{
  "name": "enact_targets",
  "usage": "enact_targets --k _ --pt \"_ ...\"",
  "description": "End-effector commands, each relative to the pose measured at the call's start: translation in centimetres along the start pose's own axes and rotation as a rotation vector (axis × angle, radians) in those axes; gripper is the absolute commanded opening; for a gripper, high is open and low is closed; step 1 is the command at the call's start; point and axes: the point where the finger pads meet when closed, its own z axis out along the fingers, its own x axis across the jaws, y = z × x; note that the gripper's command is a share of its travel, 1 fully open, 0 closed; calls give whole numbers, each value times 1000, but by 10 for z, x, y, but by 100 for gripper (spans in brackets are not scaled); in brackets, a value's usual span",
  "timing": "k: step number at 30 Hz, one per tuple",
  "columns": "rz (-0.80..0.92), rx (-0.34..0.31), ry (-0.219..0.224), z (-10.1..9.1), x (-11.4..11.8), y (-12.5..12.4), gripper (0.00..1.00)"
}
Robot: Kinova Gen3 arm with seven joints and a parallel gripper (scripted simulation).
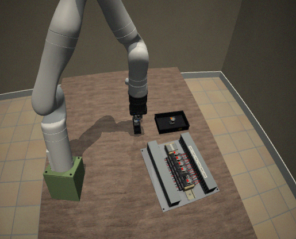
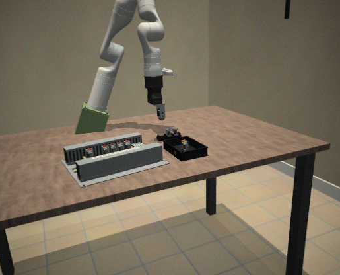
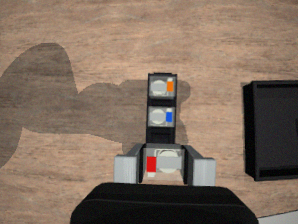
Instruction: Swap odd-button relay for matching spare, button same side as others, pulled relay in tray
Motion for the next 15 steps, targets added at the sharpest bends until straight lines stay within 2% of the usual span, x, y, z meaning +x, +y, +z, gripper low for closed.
enact_targets --k 1,15 --pt "-7 1 -2 2 -2 -1 0" --pt "-143 1 -1 0 0 0 0"
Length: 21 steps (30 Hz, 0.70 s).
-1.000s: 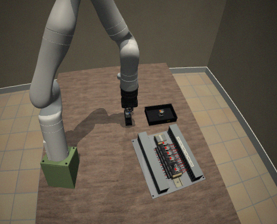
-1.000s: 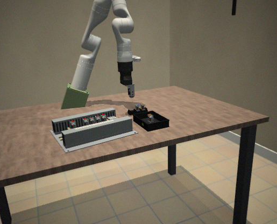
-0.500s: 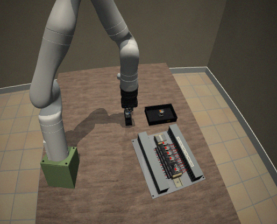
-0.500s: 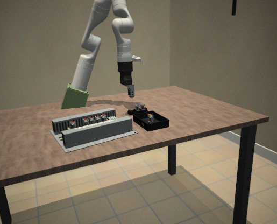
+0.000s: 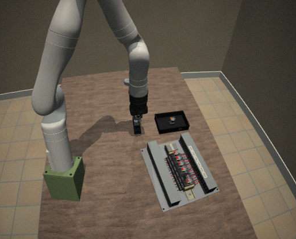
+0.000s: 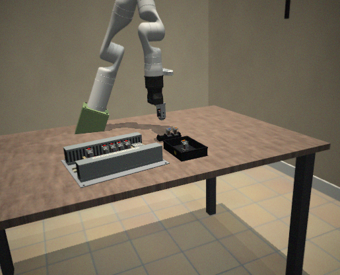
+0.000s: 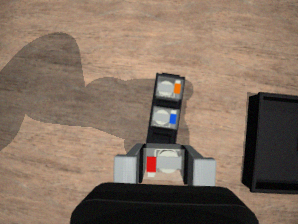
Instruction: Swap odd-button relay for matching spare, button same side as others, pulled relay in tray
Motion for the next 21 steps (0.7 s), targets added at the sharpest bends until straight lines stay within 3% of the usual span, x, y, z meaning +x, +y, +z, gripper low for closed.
enact_targets --k 1,4,21 --pt "-42 2 -3 0 1 1 0" --pt "-53 2 -3 0 1 1 0" --pt "-53 2 -3 1 23 54 0"
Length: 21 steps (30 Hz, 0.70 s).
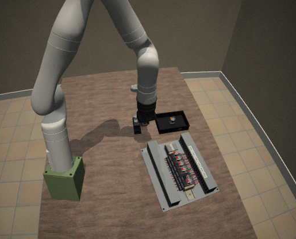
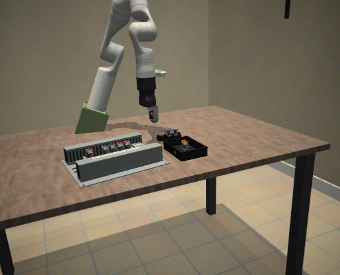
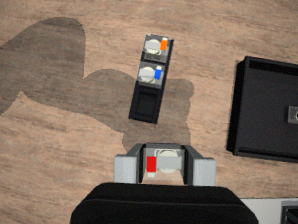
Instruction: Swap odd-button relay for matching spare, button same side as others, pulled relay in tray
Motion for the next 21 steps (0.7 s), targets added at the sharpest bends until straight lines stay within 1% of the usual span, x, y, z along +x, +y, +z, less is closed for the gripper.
enact_targets --k 1,15,17,18,21 --pt "0 0 1 0 2 4 0" --pt "3 2 -6 1 19 56 0" --pt "3 2 -6 1 19 56 0" --pt "1 -1 2 0 21 52 0" --pt "1 0 0 0 24 63 0"
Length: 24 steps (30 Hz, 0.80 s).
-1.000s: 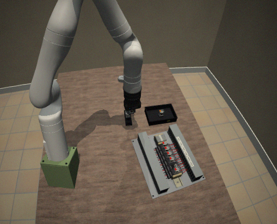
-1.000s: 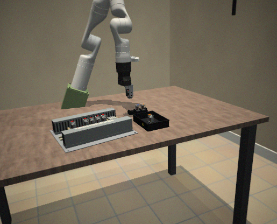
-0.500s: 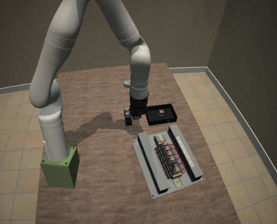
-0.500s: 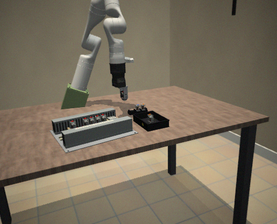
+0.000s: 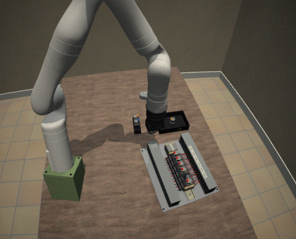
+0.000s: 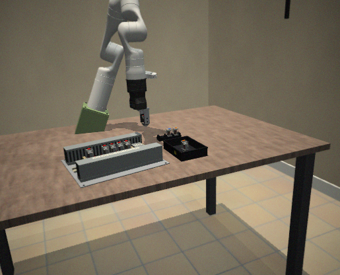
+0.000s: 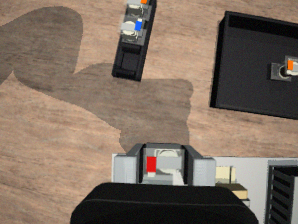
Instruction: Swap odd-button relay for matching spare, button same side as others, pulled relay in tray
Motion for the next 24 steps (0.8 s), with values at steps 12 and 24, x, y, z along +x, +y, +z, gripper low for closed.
enact_targets --k 12,24 --pt "0 2 -9 1 16 52 0" --pt "0 0 -6 1 29 86 0"
